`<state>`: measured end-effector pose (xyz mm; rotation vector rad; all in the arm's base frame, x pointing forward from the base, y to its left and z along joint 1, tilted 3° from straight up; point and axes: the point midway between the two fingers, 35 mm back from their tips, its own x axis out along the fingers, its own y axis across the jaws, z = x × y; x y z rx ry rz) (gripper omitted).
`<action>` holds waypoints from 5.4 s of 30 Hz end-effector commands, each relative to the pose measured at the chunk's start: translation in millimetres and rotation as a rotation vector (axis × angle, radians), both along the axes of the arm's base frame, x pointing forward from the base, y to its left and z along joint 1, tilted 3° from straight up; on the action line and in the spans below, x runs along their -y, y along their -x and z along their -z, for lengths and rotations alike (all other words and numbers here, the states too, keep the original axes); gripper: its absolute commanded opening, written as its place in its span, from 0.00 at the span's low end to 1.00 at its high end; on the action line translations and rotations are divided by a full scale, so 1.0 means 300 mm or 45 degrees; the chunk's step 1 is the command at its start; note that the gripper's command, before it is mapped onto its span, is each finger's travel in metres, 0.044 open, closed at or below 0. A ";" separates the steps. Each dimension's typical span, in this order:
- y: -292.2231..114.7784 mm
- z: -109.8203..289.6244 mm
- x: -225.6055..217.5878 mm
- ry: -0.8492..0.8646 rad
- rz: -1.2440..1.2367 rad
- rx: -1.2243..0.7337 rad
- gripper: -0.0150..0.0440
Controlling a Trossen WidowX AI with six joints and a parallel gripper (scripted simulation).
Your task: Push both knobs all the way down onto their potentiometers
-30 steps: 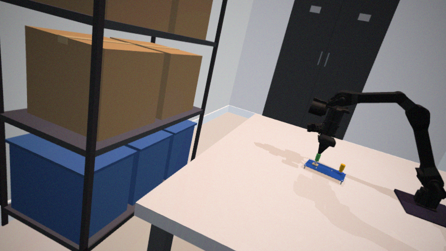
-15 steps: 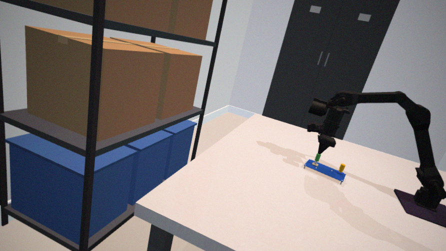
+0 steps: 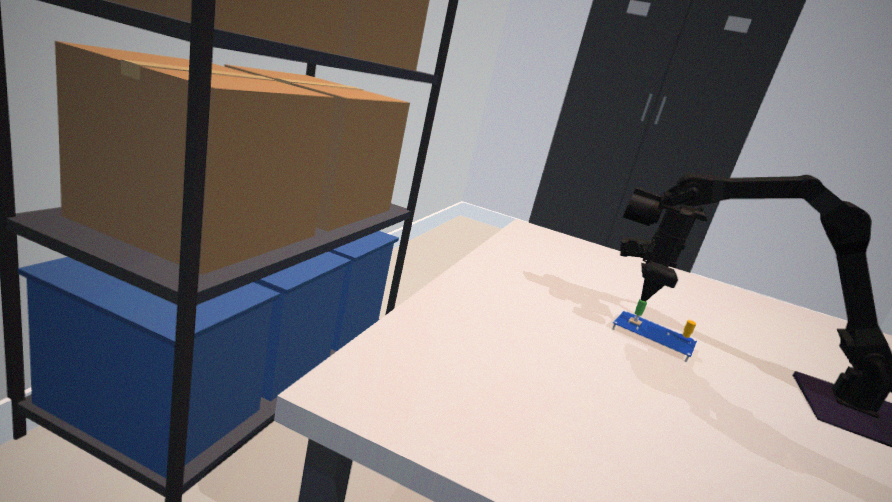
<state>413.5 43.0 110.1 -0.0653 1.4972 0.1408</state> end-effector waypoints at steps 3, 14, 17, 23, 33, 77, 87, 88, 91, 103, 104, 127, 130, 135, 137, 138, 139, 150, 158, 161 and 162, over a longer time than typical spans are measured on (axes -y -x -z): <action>-0.006 0.057 -0.006 -0.002 0.005 -0.028 0.25; -0.006 0.066 -0.006 -0.002 0.005 -0.028 0.25; -0.006 0.066 -0.006 -0.002 0.005 -0.028 0.25; -0.006 0.066 -0.006 -0.002 0.005 -0.028 0.25; -0.007 0.075 -0.007 -0.002 0.005 -0.028 0.25; -0.008 0.102 -0.008 -0.002 0.005 -0.028 0.25; -0.008 0.111 -0.009 -0.002 0.005 -0.028 0.25; -0.008 0.111 -0.009 -0.002 0.005 -0.028 0.25; -0.008 0.111 -0.009 -0.002 0.005 -0.028 0.25; -0.009 0.120 -0.009 -0.002 0.005 -0.028 0.25; -0.009 0.120 -0.009 -0.002 0.005 -0.028 0.25; -0.009 0.129 -0.010 -0.002 0.005 -0.028 0.25; -0.009 0.133 -0.010 -0.002 0.005 -0.028 0.25; -0.009 0.138 -0.010 -0.002 0.005 -0.028 0.25; -0.009 0.138 -0.010 -0.002 0.005 -0.028 0.25; -0.009 0.138 -0.010 -0.002 0.005 -0.028 0.25; -0.009 0.138 -0.010 -0.002 0.005 -0.028 0.25; -0.010 0.141 -0.010 -0.002 0.005 -0.028 0.25; -0.010 0.141 -0.010 -0.002 0.005 -0.028 0.25; -0.010 0.143 -0.010 -0.002 0.005 -0.028 0.25; -0.010 0.143 -0.010 -0.002 0.005 -0.028 0.25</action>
